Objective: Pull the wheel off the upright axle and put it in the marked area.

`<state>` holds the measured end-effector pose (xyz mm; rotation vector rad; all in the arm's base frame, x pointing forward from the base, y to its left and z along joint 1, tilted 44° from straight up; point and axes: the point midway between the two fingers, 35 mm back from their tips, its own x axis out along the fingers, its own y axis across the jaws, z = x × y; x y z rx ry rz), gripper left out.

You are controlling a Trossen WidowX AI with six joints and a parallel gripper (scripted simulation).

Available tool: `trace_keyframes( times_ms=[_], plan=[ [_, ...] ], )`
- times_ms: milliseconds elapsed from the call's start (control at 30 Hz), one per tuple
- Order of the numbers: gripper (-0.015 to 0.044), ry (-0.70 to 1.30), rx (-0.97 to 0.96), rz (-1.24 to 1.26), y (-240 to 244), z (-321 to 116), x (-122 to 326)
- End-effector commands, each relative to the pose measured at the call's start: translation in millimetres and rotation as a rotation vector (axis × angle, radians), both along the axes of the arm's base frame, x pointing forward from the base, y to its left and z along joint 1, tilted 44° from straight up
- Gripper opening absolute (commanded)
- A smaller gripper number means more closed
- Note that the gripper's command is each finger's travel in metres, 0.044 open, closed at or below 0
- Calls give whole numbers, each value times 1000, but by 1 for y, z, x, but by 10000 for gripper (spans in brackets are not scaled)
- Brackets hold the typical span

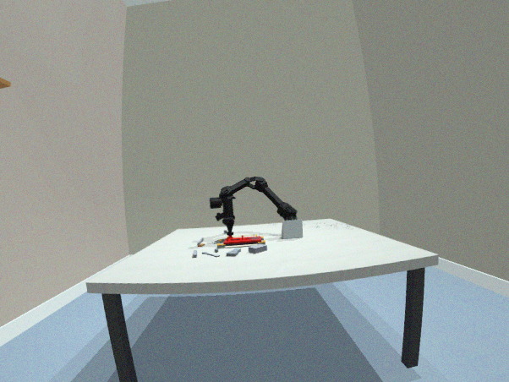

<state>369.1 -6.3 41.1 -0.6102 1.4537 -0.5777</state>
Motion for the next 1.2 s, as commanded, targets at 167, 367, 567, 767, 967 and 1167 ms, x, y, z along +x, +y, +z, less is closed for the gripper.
trace_keyframes(
  times_ms=[167, 367, 567, 767, 967, 1167],
  plan=[
    [0, -3, 2, 3, 5, 4, 0],
    [0, -3, 2, 4, 6, 5, 0],
    [0, -2, 2, 4, 8, 6, 0],
    [0, -2, 2, 5, 9, 8, 0],
    [0, -2, 2, 5, 10, 9, 0],
    [0, -2, 2, 6, 12, 11, 0]
  ],
)
